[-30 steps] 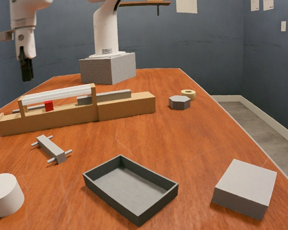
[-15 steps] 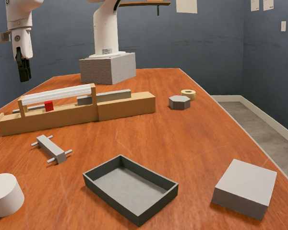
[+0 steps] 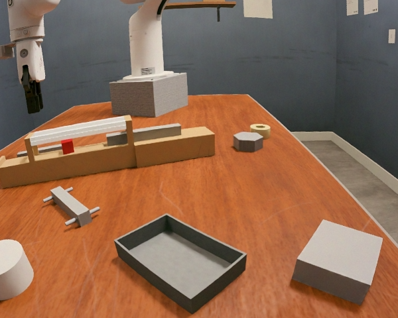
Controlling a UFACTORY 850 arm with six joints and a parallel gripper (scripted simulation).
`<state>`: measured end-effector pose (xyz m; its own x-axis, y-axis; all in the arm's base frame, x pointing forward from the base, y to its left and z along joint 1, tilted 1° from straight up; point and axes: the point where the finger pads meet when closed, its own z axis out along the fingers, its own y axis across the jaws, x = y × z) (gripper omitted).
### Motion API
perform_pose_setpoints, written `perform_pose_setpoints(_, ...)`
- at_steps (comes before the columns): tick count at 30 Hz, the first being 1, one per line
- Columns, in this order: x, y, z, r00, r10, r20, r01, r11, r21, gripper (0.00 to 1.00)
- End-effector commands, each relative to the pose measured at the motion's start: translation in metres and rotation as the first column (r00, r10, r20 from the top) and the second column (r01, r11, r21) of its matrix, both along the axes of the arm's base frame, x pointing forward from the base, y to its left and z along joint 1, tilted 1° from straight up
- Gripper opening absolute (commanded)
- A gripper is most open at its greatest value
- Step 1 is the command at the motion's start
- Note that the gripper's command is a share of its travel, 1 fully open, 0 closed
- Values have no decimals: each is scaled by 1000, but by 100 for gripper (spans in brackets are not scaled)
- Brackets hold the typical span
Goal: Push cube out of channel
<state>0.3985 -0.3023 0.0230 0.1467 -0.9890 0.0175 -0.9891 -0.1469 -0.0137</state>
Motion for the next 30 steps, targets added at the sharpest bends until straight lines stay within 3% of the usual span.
perform_pose_setpoints(1, 1, -1, -3, 1000, 0, 1, 0, 1000, 0, 39)
perform_pose_setpoints(17, 3, -3, -83, 1000, 0, 1, 0, 1000, 0, 39)
perform_pose_setpoints(30, 3, -3, -94, 1000, 0, 2, 0, 1000, 0, 39)
